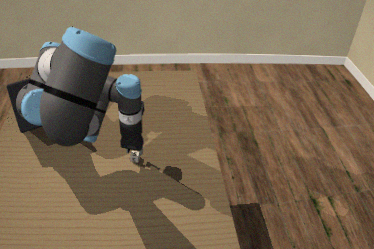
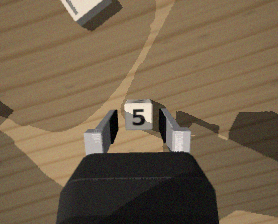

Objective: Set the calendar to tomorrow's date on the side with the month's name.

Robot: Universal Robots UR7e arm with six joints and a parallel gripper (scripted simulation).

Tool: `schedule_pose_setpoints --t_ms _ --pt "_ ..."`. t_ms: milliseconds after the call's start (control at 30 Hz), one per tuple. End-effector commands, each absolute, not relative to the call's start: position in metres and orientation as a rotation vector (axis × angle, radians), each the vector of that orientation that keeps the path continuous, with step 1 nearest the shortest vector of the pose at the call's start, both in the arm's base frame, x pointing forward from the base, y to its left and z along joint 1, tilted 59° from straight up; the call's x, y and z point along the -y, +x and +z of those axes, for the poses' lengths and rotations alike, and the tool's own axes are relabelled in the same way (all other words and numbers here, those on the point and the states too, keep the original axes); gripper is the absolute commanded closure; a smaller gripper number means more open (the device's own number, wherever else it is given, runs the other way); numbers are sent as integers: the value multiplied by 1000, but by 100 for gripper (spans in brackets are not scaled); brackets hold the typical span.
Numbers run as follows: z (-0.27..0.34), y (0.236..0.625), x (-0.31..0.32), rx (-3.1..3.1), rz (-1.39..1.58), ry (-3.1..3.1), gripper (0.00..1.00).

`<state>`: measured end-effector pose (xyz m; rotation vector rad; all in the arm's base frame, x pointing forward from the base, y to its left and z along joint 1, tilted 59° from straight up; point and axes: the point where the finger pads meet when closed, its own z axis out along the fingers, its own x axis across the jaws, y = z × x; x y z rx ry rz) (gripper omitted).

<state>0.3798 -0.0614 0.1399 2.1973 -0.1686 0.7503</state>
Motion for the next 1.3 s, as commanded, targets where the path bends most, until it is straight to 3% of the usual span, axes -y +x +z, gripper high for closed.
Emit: schedule_pose_setpoints --t_ms 0,1267 --pt "140 380 61 168 752 2197 13" --pt "148 373 50 168 752 2197 13"
